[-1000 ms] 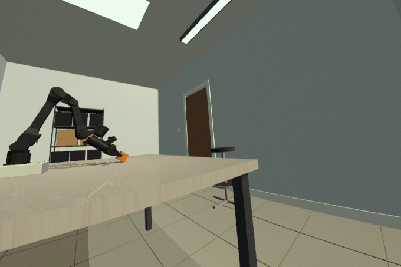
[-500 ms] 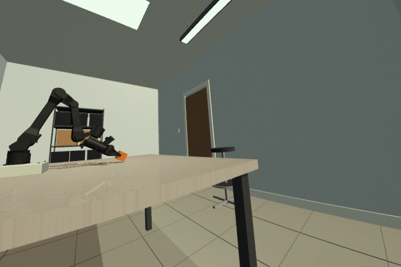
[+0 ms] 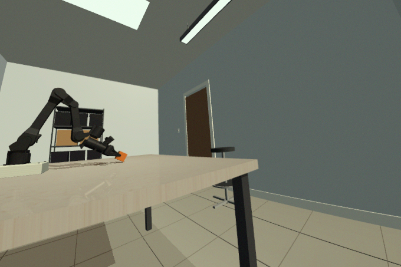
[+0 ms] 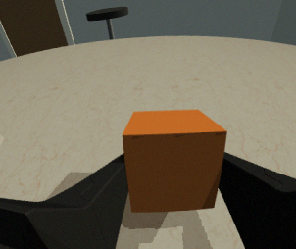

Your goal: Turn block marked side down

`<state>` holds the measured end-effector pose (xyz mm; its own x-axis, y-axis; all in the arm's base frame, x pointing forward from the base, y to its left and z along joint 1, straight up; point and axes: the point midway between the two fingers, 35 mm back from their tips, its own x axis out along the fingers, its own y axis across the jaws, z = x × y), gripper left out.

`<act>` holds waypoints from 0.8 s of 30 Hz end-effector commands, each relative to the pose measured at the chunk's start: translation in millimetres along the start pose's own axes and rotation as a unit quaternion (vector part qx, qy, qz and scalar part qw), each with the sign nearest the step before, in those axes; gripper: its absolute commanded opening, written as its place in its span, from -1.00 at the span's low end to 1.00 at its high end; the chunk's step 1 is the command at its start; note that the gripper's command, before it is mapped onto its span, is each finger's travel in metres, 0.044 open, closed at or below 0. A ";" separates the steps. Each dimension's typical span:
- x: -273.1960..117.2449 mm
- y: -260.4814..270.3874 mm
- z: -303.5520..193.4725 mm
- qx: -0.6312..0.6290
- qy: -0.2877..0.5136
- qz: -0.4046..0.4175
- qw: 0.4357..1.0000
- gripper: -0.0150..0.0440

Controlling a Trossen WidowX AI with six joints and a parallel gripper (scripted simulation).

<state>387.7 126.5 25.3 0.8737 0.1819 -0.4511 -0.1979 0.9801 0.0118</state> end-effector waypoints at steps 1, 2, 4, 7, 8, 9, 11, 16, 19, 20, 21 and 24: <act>-0.1 -0.4 0.1 -0.003 -0.001 -0.002 1.000 0.40; -0.1 -0.4 0.1 -0.003 -0.001 -0.002 1.000 0.49; -0.1 -0.4 0.1 -0.003 -0.001 -0.002 1.000 0.67; -0.1 -0.4 0.1 -0.003 -0.001 -0.002 1.000 0.93; -0.1 -0.4 0.1 -0.003 -0.001 -0.002 1.000 1.00; -0.1 -0.4 0.1 -0.003 -0.001 -0.002 1.000 1.00; -0.1 -0.4 0.1 -0.003 -0.001 -0.002 1.000 1.00; -0.1 -0.4 0.1 -0.003 -0.001 -0.002 1.000 1.00; -0.1 -0.4 0.1 -0.003 -0.001 -0.002 1.000 1.00; -0.1 -0.4 0.1 -0.003 -0.001 -0.002 1.000 1.00; -0.1 -0.4 0.1 -0.003 -0.001 -0.002 1.000 1.00; -0.1 -0.4 0.1 -0.003 -0.001 -0.002 1.000 1.00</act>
<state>388.1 126.5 26.2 0.8760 0.1818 -0.4467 -0.1972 0.9803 0.0121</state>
